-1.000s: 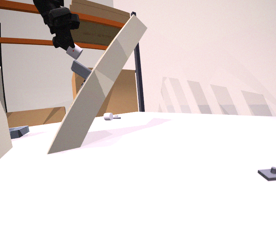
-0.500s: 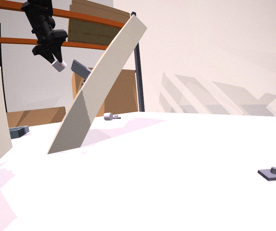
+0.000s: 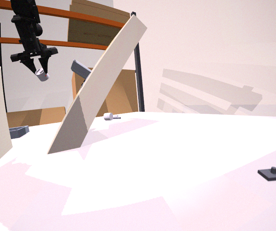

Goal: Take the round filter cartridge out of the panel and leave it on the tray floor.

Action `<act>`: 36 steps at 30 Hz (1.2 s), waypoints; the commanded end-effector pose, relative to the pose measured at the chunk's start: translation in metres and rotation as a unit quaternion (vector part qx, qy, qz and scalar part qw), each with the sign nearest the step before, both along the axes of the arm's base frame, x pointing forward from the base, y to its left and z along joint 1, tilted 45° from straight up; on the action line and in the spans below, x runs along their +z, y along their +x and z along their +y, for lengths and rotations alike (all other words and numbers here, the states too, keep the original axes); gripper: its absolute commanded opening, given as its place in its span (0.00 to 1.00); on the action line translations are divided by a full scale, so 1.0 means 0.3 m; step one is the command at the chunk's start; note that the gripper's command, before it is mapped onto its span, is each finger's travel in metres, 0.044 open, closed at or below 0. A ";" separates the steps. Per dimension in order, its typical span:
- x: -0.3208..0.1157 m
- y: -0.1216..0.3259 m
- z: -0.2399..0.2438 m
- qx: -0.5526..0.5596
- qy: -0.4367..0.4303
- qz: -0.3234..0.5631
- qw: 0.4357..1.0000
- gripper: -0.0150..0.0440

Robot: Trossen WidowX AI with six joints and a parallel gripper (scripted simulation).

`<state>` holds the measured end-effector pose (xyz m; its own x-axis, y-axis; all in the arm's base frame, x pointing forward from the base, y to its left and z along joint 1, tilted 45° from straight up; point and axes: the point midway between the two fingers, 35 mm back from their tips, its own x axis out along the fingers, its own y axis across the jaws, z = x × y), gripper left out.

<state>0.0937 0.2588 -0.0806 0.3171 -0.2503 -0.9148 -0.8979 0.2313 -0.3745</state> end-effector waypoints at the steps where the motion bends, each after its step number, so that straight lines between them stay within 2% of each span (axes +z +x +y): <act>1: -0.009 -0.012 0.011 0.015 0.004 0.010 1.000 0.25; 4: -0.025 -0.029 0.009 0.021 0.004 0.016 1.000 0.25; 14: -0.229 -0.258 -0.064 0.112 -0.001 0.104 0.988 0.25; 26: -0.398 -0.473 -0.252 0.214 -0.023 0.204 0.955 0.25; 30: -0.432 -0.516 -0.324 0.241 -0.035 0.230 0.942 0.25; 36: -0.436 -0.518 -0.328 0.242 -0.035 0.231 0.942 0.25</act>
<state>-0.0587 0.1595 -0.2101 -0.0071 -0.2526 -0.9676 -0.9666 -0.2463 0.0714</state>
